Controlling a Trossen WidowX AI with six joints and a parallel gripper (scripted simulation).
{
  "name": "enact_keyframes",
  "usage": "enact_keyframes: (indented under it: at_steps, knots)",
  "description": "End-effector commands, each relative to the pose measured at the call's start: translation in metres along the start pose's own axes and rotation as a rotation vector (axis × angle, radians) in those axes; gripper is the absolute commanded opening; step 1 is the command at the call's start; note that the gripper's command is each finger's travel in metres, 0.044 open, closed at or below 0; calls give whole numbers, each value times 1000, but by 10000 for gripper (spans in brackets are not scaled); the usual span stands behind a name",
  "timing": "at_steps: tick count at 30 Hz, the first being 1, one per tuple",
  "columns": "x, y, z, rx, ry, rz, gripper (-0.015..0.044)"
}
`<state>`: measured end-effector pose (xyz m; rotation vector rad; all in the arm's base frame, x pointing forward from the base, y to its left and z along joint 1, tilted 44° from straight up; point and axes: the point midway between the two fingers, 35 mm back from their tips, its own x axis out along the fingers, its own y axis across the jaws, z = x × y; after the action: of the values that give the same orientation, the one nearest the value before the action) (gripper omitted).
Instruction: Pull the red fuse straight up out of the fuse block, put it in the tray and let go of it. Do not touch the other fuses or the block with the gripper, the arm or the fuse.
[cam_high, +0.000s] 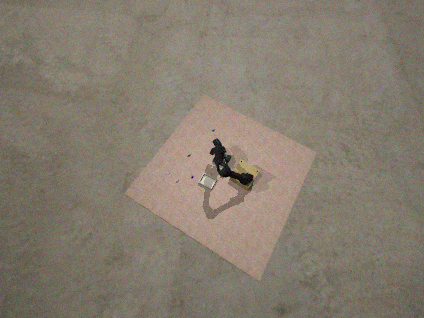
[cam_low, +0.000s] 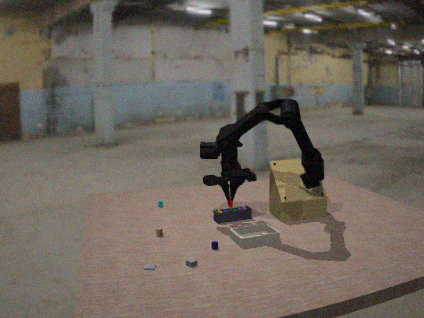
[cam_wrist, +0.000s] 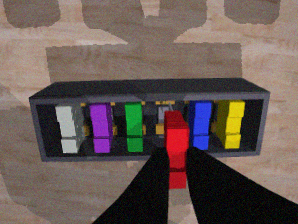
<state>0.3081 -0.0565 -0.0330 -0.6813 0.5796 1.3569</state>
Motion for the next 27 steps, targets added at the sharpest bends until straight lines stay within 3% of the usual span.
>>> enact_keyframes:
  at_steps: [1,17,27]
  knots:
    - [-5,0,-1,-4,5,1,0]
    - [-24,0,1,-4,6,1,0]
    - [-24,-19,65,-1,28,4,0]
